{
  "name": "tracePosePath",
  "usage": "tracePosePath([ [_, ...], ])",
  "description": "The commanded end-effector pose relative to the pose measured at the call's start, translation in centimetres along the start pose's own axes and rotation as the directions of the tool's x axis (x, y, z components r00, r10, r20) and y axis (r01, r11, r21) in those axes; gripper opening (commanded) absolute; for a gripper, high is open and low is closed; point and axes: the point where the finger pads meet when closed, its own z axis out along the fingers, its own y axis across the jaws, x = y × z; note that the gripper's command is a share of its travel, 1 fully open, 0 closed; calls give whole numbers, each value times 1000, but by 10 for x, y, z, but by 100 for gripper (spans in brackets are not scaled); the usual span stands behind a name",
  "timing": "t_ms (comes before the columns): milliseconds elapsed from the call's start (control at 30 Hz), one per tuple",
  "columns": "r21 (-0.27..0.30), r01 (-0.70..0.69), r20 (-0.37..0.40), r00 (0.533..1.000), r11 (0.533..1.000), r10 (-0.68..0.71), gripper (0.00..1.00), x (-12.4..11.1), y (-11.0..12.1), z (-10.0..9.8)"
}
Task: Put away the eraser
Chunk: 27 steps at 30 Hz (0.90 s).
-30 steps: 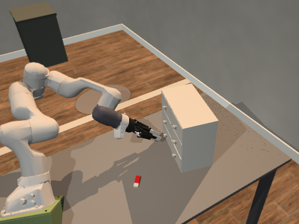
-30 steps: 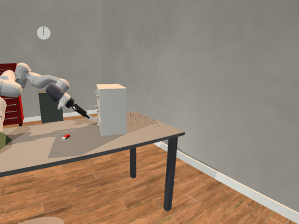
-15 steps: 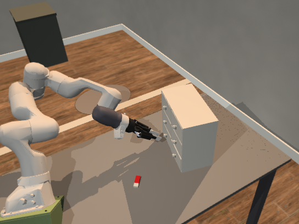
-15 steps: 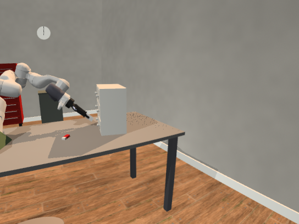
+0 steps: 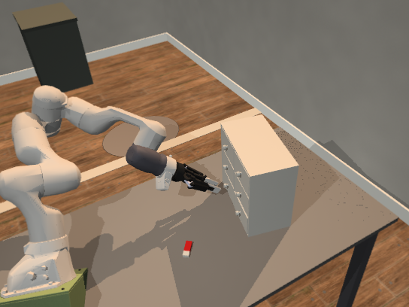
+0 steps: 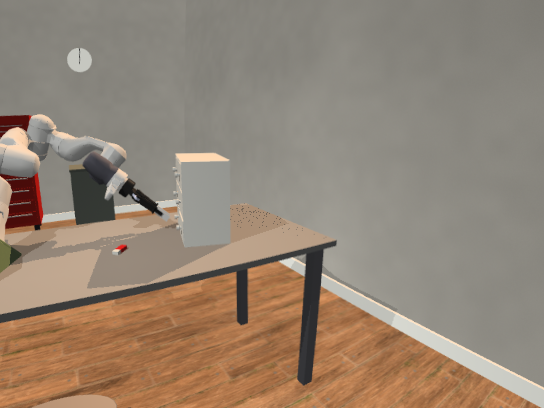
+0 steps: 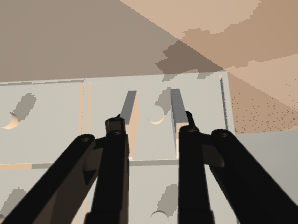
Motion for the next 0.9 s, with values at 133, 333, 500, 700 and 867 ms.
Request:
tracePosePath([
  [133, 0, 3, 1, 1000, 1000, -3, 20, 0, -1, 0],
  [333, 0, 3, 1, 1000, 1000, -3, 20, 0, -1, 0],
  [500, 0, 3, 1, 1000, 1000, -3, 20, -3, -1, 3],
  [700, 0, 3, 1, 1000, 1000, -3, 20, -6, -1, 8],
  [867, 0, 3, 1, 1000, 1000, -3, 20, -12, -1, 14],
])
